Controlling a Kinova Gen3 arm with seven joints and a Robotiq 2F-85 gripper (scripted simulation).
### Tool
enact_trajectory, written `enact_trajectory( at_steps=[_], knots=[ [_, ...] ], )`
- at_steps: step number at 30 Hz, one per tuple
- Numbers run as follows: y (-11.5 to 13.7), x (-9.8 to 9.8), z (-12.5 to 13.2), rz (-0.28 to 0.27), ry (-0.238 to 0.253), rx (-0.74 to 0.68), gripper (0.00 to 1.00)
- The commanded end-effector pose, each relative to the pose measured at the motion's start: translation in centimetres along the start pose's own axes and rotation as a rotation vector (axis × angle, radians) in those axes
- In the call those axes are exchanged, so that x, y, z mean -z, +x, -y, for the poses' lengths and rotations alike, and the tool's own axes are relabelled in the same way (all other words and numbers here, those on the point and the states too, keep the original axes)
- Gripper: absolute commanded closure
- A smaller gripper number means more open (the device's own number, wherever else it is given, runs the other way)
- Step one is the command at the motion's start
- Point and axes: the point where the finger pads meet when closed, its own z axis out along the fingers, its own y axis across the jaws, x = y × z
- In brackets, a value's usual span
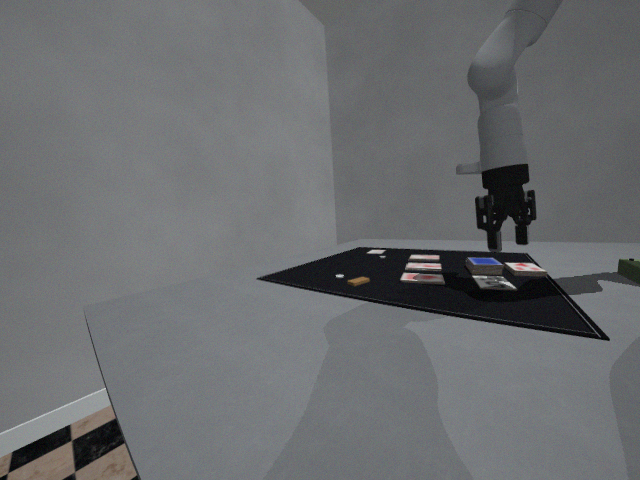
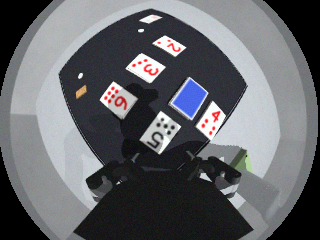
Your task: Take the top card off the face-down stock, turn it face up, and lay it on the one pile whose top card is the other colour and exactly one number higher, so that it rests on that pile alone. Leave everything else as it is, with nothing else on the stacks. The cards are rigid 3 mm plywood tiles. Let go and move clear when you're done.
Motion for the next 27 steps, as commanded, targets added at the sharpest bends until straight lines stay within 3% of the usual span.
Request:
enact_trajectory(
  at_steps=[1, 3, 27],
  knots=[
    [0.4, -0.1, -0.4, 0.006, 0.0, 0.059, 0.15],
    [0.4, -0.1, -0.4, 0.006, 0.0, 0.059, 0.15],
    [1.3, -1.3, -2.0, 0.027, -0.015, 1.012, 0.15]
  ],
)
